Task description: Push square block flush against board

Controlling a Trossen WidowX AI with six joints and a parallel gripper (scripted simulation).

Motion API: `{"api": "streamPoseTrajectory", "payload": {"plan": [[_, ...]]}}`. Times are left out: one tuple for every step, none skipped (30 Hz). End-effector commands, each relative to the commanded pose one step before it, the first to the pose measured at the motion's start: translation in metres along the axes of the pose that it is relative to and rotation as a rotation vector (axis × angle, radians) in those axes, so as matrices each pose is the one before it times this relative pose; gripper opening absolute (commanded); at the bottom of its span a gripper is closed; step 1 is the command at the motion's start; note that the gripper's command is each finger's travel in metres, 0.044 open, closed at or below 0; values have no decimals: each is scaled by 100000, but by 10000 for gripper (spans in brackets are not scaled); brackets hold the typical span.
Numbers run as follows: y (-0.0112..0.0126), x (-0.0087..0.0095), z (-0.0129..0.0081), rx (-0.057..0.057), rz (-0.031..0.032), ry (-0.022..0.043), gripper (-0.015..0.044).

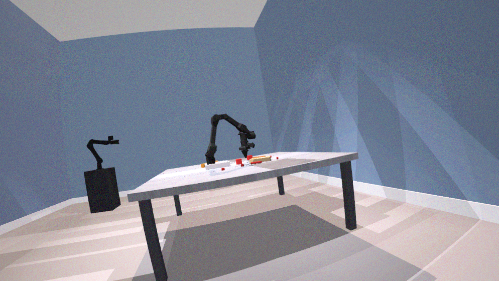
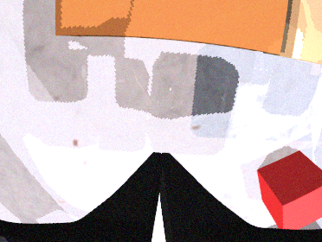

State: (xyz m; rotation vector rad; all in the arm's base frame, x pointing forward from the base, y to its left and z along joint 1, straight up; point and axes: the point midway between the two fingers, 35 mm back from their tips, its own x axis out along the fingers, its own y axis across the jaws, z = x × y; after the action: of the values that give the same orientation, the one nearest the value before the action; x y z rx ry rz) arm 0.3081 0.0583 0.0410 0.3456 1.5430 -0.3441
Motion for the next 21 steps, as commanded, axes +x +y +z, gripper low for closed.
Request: {"api": "streamPoseTrajectory", "payload": {"plan": [[215,-2605,342,162,1519,-2197,0],[0,0,0,0,0,0,0],[0,0,0,0,0,0,0],[0,0,0,0,0,0,0],[243,-15,285,-766,1303,-1677,0],[92,-30,130,-1742,-7,9,0],[150,-48,218,-2903,-11,15,0],[172,-55,266,-3487,-13,19,0],[161,-52,271,-3487,-13,19,0],[151,-50,275,-3487,-12,20,0],[141,-47,278,-3487,-11,20,0],[130,-44,282,-3487,-11,21,0],[120,-42,285,-3487,-10,21,0],[109,-39,287,-3487,-9,22,0],[98,-36,289,-3487,-9,22,0],[88,-34,291,-3487,-8,23,0],[77,-31,292,-3487,-7,23,0],[67,-29,292,-3487,-6,23,0],[56,-26,293,-3487,-6,24,0],[45,-23,293,-3487,-5,24,0],[35,-21,292,-3487,-4,24,0]]}}
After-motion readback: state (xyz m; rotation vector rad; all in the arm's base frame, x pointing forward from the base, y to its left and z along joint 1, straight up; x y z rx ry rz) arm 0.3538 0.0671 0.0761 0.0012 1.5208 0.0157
